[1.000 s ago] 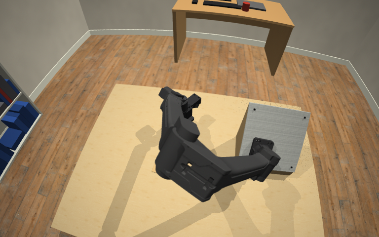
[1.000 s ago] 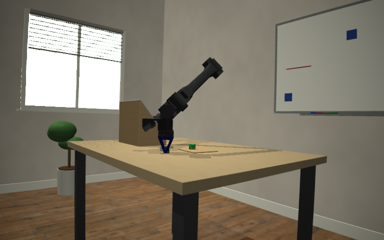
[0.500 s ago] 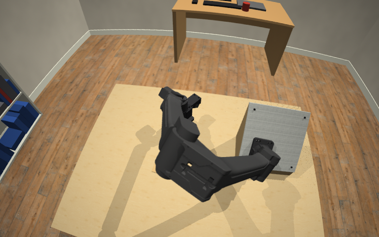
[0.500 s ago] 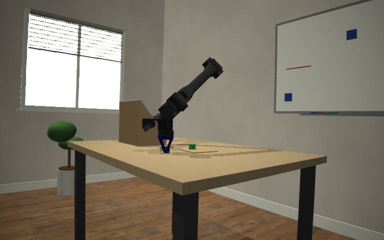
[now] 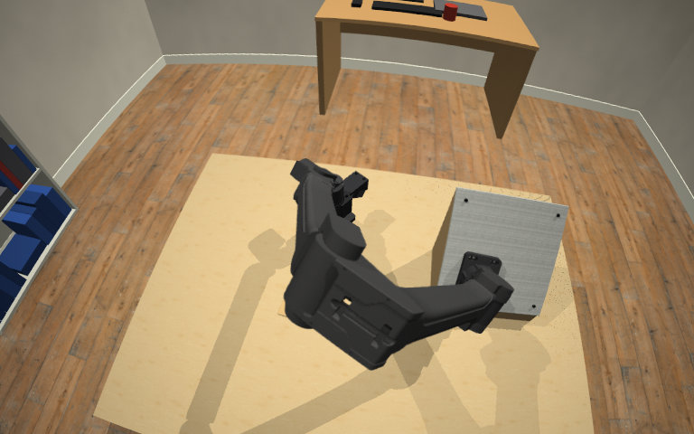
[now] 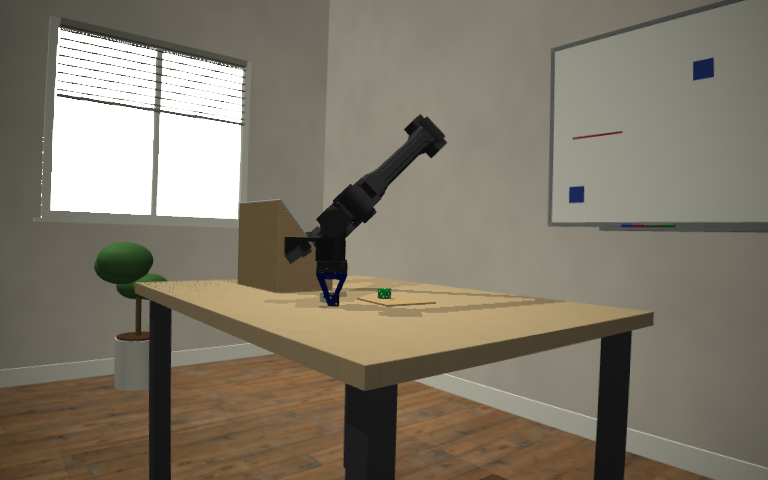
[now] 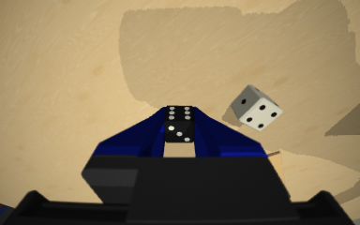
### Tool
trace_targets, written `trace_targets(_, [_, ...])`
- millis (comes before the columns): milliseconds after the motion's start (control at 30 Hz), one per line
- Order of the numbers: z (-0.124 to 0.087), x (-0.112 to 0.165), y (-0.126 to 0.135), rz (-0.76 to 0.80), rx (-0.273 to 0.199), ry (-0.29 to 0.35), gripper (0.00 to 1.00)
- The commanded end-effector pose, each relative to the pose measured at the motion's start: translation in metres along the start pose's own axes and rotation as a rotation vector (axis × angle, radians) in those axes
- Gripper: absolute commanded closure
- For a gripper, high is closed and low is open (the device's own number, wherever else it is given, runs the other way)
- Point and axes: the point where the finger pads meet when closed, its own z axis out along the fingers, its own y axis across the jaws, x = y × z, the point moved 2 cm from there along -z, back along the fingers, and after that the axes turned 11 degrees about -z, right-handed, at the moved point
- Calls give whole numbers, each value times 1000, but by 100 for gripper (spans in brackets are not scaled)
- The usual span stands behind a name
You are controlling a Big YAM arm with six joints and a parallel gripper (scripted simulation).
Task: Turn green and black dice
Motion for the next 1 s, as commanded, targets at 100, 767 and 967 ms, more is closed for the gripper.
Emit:
trace_targets(100, [-5, 5, 9, -10, -18, -4, 80])
trace_targets(767, [-110, 3, 20, -30, -58, -13, 80])
trace_targets(967, [-107, 0, 15, -23, -16, -10, 80])
